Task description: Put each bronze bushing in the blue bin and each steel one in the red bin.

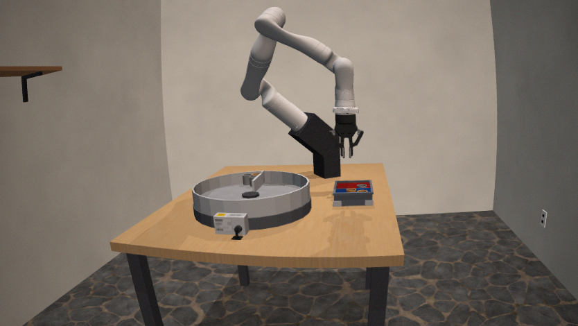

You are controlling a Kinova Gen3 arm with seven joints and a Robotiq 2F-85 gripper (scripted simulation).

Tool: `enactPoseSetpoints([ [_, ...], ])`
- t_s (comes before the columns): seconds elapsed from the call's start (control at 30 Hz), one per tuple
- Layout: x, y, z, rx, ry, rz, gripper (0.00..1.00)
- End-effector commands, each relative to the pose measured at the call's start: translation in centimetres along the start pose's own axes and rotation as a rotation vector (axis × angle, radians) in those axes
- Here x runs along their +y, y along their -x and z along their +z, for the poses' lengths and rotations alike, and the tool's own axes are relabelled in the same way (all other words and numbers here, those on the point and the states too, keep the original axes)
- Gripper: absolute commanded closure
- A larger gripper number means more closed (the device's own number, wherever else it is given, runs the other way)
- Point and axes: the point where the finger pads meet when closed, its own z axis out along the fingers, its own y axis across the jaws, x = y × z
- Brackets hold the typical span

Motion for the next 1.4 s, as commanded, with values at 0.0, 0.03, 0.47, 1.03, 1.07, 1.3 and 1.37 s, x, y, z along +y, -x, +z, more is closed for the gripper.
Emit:
enactPoseSetpoints([
  [0.0, -0.24, -0.04, -0.5, -0.001, -0.006, 0.0, 0.81],
  [0.03, -0.06, -0.03, -0.12, 0.001, -0.002, 0.0, 0.81],
  [0.47, -0.06, -0.03, -0.12, 0.001, -0.002, 0.0, 0.81],
  [1.03, -0.06, -0.03, -0.12, 0.001, -0.002, 0.0, 0.81],
  [1.07, -0.06, -0.03, -0.12, 0.001, -0.002, 0.0, 0.81],
  [1.3, -0.06, -0.03, -0.12, 0.001, -0.002, 0.0, 0.81],
  [1.37, -0.06, -0.03, -0.12, 0.001, -0.002, 0.0, 0.81],
])
